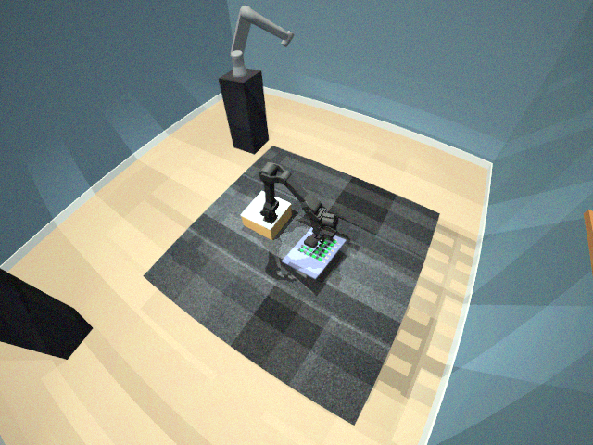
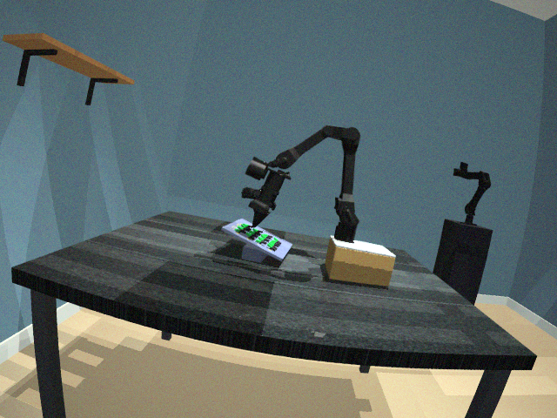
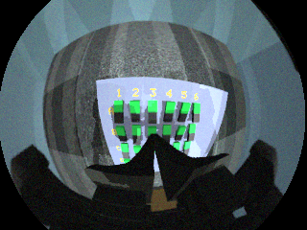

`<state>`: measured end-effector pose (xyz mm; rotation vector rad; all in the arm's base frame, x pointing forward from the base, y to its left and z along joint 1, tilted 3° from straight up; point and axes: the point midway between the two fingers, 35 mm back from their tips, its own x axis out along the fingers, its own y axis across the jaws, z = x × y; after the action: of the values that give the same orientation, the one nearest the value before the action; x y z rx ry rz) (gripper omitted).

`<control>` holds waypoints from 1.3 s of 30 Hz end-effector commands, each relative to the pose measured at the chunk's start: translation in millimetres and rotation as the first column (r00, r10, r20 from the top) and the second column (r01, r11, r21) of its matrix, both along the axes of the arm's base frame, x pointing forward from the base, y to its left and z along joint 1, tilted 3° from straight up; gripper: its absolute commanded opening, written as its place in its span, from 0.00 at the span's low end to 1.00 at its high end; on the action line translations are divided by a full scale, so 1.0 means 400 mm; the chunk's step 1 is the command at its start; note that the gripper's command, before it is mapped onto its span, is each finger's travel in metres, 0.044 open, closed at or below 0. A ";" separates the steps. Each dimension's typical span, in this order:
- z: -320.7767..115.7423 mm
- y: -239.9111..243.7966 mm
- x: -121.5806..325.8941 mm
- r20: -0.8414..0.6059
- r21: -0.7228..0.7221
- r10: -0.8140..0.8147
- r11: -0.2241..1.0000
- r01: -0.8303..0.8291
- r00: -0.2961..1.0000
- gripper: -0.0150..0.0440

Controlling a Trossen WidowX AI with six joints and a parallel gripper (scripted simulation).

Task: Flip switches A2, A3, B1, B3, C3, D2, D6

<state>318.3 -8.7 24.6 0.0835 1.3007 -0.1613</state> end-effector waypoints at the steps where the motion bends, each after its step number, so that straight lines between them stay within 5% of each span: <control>1: -0.020 0.000 0.002 -0.008 0.002 0.004 1.000 -0.004 1.000 0.25; 39: -0.036 -0.001 0.007 -0.008 0.002 0.004 1.000 -0.004 1.000 0.25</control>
<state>320.9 -9.7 11.0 0.0829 1.3079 -0.1618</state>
